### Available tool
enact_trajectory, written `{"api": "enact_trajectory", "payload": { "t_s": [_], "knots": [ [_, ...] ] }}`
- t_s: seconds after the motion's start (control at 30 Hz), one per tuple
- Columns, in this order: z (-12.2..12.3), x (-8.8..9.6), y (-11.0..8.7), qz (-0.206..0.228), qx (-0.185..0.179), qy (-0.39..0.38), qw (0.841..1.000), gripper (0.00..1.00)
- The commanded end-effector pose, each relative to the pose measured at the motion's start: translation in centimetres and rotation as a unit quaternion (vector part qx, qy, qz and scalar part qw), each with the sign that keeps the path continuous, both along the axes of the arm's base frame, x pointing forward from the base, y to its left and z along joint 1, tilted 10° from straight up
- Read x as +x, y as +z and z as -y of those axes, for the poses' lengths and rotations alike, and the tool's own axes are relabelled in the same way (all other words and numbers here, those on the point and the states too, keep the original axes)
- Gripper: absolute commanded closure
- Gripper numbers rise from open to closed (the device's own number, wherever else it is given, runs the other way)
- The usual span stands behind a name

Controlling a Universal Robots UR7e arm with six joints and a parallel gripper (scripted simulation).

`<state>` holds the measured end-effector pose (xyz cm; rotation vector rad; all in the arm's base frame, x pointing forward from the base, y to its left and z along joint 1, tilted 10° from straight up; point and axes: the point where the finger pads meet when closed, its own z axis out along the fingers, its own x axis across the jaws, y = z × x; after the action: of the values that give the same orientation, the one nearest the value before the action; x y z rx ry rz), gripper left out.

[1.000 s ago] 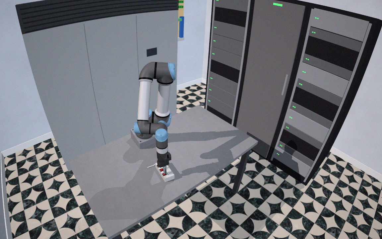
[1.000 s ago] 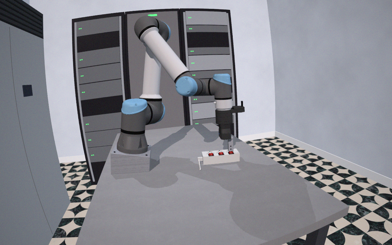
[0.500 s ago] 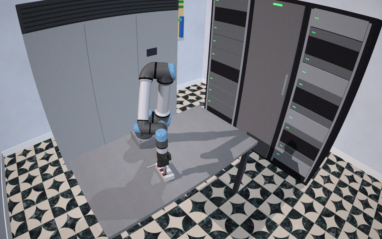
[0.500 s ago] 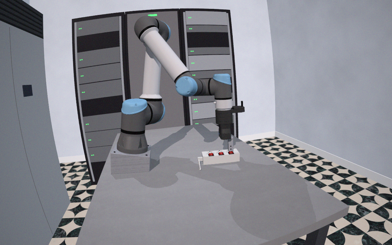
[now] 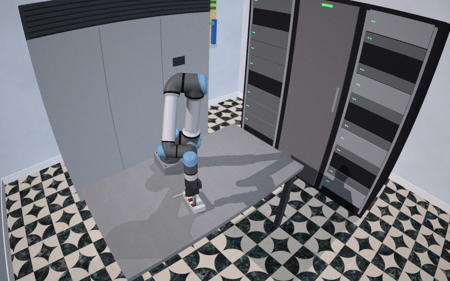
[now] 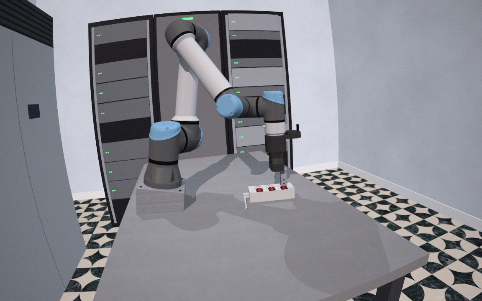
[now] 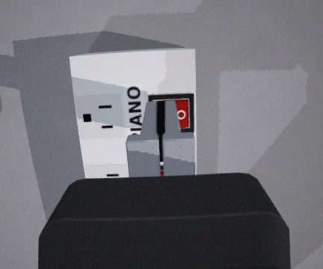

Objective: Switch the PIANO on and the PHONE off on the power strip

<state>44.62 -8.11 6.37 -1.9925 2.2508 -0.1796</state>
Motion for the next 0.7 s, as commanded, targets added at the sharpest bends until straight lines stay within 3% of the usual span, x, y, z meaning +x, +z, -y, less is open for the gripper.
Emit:
{"api": "enact_trajectory", "payload": {
  "t_s": [0.0, 0.67],
  "knots": [
    [0.02, 0.05, -0.07, 0.001, 0.0, 0.0, 1.0, 1.0],
    [0.02, 0.16, -0.69, 0.001, 0.0, 0.0, 1.0, 1.0]
  ]
}}
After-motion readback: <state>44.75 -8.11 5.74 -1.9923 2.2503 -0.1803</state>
